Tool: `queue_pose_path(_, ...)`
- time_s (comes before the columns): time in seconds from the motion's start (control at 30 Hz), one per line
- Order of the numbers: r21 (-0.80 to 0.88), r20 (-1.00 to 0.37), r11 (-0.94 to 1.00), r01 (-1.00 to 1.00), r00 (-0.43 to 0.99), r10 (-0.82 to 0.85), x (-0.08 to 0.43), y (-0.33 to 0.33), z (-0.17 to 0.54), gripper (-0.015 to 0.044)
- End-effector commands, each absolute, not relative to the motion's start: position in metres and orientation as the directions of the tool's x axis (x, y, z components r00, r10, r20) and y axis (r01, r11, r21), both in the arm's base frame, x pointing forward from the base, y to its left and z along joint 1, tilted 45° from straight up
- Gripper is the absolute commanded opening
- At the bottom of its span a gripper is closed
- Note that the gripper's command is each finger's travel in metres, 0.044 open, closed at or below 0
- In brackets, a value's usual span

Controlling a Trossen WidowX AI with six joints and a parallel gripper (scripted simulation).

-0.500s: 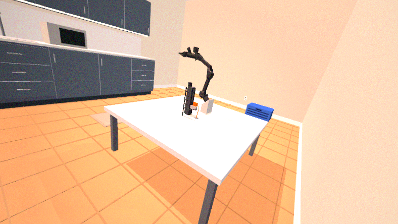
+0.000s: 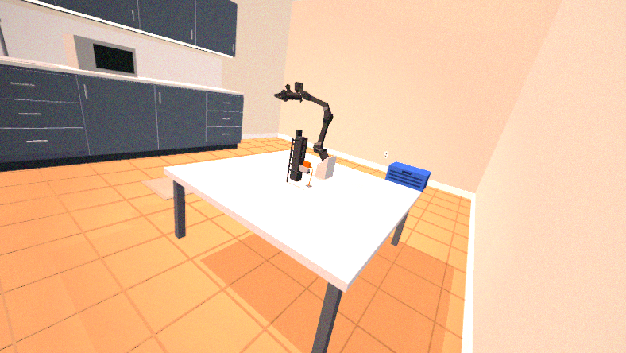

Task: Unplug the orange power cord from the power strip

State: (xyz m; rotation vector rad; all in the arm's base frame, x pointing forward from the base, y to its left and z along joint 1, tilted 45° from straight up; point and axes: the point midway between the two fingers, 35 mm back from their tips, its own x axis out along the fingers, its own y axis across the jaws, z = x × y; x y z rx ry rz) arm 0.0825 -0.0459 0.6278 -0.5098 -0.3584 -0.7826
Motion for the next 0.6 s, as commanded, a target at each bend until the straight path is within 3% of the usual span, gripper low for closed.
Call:
queue_pose_path(0.0,-0.271,0.345,0.703,0.657,0.749,-0.566,0.119,-0.095,0.602,0.016)
queue_pose_path(0.27,-0.258,0.1,0.841,0.476,0.879,-0.467,0.201,-0.133,0.546,0.016)
queue_pose_path(0.57,-0.276,-0.191,0.935,0.222,0.941,-0.28,0.298,-0.118,0.465,0.016)
